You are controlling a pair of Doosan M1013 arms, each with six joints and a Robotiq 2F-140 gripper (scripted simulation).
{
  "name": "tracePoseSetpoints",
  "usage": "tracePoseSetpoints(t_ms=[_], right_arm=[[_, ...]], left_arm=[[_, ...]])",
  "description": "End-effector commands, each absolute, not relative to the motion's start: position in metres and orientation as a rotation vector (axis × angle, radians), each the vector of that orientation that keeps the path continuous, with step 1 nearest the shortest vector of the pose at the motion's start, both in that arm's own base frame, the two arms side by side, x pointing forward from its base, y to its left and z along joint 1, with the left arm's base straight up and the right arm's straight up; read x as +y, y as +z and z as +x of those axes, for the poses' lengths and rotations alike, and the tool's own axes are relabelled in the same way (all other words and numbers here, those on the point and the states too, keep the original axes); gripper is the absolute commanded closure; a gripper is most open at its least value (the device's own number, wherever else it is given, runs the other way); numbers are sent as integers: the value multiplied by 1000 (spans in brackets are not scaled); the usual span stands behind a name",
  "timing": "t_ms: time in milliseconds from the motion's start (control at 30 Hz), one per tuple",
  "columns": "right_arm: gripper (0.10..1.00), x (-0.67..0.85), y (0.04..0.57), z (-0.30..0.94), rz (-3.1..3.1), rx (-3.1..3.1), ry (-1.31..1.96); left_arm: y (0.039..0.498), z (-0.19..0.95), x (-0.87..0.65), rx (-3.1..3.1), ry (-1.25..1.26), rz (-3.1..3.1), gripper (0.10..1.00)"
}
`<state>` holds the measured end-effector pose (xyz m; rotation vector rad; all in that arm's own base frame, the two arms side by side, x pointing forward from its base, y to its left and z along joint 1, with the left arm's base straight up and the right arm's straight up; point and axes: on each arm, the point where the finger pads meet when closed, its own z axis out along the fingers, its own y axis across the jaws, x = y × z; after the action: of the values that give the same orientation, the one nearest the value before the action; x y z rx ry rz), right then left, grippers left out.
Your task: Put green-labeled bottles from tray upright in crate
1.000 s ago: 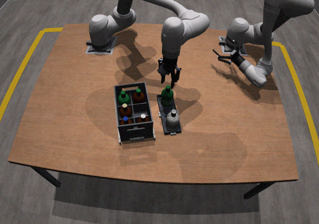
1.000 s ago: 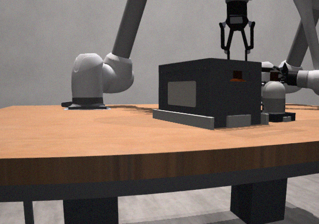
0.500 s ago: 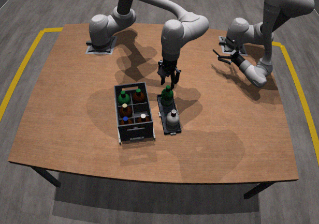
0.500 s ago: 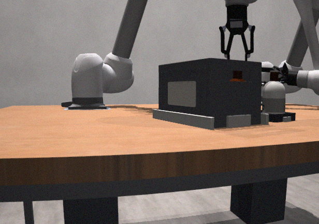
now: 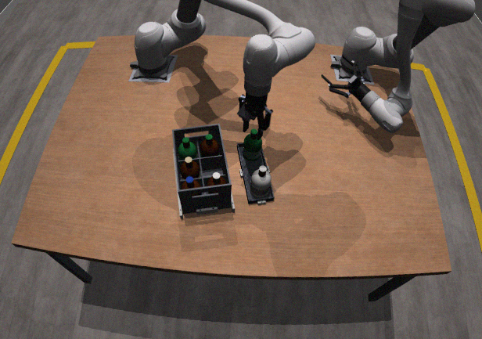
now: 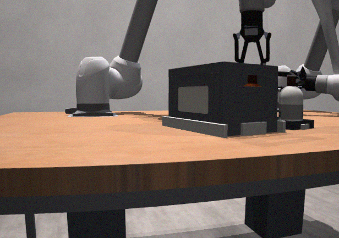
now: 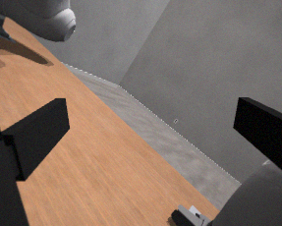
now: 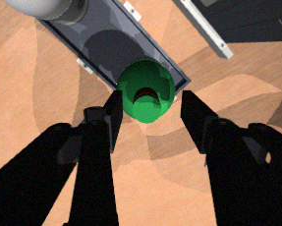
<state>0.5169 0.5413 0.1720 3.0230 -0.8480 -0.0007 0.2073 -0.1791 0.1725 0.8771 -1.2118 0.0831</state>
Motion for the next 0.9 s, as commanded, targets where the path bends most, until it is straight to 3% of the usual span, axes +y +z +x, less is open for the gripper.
tracePoseSetpoints(t_ms=[0, 867], right_arm=[[656, 542, 171, 517, 3025, -849, 0], [656, 542, 161, 517, 3025, -849, 0]], left_arm=[[173, 207, -179, -1212, 83, 877, 98], [173, 207, -179, -1212, 83, 877, 98]])
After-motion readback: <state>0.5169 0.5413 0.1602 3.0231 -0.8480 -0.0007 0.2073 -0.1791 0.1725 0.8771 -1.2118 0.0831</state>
